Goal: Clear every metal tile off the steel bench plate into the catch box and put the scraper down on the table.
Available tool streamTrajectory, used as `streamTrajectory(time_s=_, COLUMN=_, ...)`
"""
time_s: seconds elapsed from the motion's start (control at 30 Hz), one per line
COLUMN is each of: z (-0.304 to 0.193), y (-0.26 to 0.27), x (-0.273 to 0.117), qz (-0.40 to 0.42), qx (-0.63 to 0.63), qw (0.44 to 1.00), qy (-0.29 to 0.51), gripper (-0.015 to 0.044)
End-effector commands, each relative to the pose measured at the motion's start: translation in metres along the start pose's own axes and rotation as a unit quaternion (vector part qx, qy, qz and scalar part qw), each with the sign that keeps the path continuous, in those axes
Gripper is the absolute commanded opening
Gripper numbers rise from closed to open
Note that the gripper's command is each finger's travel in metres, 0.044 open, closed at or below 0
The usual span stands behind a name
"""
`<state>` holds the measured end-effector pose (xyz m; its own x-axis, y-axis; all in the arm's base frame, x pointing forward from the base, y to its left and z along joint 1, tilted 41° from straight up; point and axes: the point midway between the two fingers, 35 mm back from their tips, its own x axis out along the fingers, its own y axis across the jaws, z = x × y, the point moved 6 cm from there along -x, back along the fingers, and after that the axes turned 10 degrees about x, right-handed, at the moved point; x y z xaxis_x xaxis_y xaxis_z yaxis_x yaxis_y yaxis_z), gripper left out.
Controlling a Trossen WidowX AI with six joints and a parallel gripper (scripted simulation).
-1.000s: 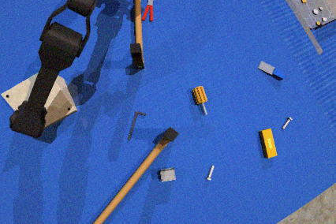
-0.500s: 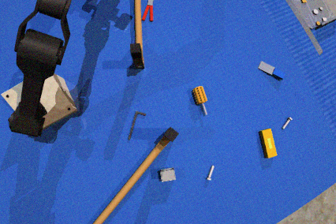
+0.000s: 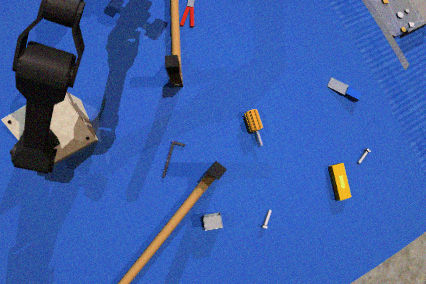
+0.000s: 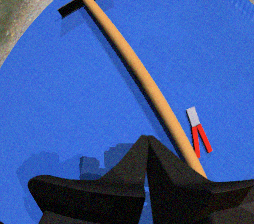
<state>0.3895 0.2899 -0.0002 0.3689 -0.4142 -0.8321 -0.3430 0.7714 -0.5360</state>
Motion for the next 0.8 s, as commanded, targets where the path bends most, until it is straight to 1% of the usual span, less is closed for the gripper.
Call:
streamTrajectory(time_s=0.0, z=-0.003, y=-0.001, x=0.01, qz=-0.003, qx=-0.004, qw=1.0, qy=0.002, gripper=0.0)
streamTrajectory(time_s=0.77, z=-0.021, y=-0.005, x=0.065, qz=-0.005, qx=-0.004, qw=1.0, qy=0.001, gripper=0.0)
